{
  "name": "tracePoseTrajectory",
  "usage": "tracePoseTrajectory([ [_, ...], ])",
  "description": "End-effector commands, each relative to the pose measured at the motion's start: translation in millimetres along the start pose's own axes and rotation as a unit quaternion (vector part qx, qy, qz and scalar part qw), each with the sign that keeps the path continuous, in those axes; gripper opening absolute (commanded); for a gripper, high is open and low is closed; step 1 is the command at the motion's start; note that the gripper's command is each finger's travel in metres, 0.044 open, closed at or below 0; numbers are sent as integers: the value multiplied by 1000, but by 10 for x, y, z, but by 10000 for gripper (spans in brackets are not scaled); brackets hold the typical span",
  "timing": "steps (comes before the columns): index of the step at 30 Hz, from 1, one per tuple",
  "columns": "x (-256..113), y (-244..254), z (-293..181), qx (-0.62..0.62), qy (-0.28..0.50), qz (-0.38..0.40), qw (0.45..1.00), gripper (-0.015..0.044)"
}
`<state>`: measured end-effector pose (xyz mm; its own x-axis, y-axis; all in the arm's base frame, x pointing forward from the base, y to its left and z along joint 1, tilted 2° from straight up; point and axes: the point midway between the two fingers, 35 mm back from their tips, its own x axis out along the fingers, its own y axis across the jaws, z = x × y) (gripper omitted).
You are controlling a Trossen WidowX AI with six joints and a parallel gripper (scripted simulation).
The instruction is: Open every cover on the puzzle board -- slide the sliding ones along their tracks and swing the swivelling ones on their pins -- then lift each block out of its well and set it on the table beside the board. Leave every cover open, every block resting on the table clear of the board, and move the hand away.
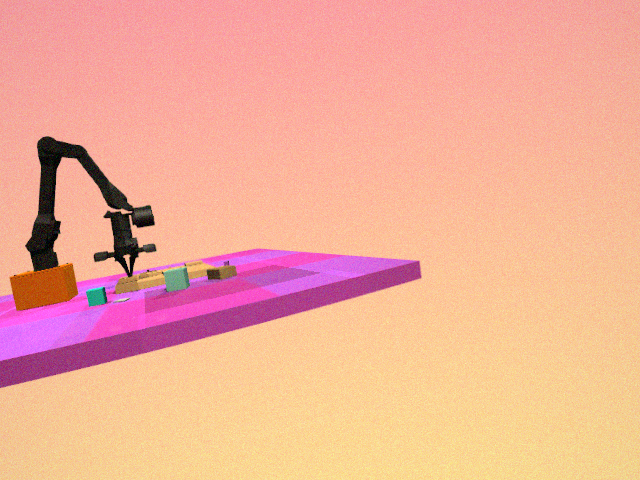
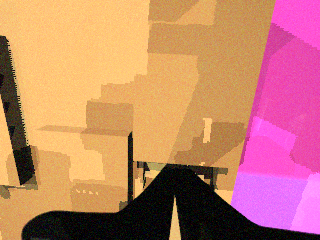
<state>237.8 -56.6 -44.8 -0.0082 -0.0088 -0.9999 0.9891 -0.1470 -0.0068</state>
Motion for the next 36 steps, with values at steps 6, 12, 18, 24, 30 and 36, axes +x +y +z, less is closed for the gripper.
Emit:
tracePoseTrajectory([
  [6, 0, 9, 95, -1, -3, 2, 1000, 0],
  [12, 1, 6, 155, -1, -3, 2, 1000, 0],
  [18, 2, 1, 216, -1, -3, 2, 1000, 0],
  [24, 4, -5, 276, -1, -4, 2, 1000, 0],
  [30, 5, -12, 337, -1, -4, 2, 1000, 0],
  [36, -2, -18, 378, -1, -4, 2, 1000, 0],
])
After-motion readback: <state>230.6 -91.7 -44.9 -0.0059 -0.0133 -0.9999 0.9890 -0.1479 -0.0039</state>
